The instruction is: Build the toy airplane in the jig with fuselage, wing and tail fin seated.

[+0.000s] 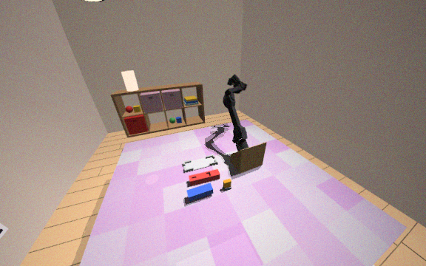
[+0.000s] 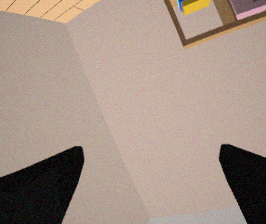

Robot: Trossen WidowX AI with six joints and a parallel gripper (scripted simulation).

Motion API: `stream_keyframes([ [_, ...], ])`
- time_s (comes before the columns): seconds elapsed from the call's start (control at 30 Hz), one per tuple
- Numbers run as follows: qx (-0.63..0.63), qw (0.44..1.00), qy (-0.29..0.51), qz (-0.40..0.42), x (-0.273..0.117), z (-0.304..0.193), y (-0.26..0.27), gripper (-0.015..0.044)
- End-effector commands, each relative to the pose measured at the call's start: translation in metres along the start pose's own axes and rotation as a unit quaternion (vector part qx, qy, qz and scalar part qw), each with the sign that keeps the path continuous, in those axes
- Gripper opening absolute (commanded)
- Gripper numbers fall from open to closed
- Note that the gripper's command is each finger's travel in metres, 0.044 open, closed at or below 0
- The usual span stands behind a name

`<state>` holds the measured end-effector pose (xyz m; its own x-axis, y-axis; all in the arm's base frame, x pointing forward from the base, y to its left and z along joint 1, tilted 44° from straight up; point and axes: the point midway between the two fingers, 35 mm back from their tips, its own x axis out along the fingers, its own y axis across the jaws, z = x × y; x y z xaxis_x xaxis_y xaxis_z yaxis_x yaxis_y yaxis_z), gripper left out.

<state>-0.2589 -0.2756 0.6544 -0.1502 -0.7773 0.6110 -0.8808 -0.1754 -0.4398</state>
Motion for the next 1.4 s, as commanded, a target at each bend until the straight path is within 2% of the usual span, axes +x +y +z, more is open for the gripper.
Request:
stream_keyframes([
  [0.0, 0.0, 1.0, 0.0, 0.0, 0.0, 0.0, 0.0, 0.0426],
  [0.17, 0.055, 0.998, -0.013, -0.006, 0.01, 0.022, -0.005, 0.044],
  [0.4, 0.231, 0.971, -0.065, -0.016, 0.038, 0.097, -0.033, 0.044],
  [0.8, 0.49, 0.853, -0.179, 0.029, 0.053, 0.239, -0.102, 0.044],
  [1.1, 0.627, 0.722, -0.269, 0.119, 0.026, 0.35, -0.167, 0.044],
  [1.37, 0.691, 0.593, -0.348, 0.222, -0.034, 0.442, -0.242, 0.044],
])
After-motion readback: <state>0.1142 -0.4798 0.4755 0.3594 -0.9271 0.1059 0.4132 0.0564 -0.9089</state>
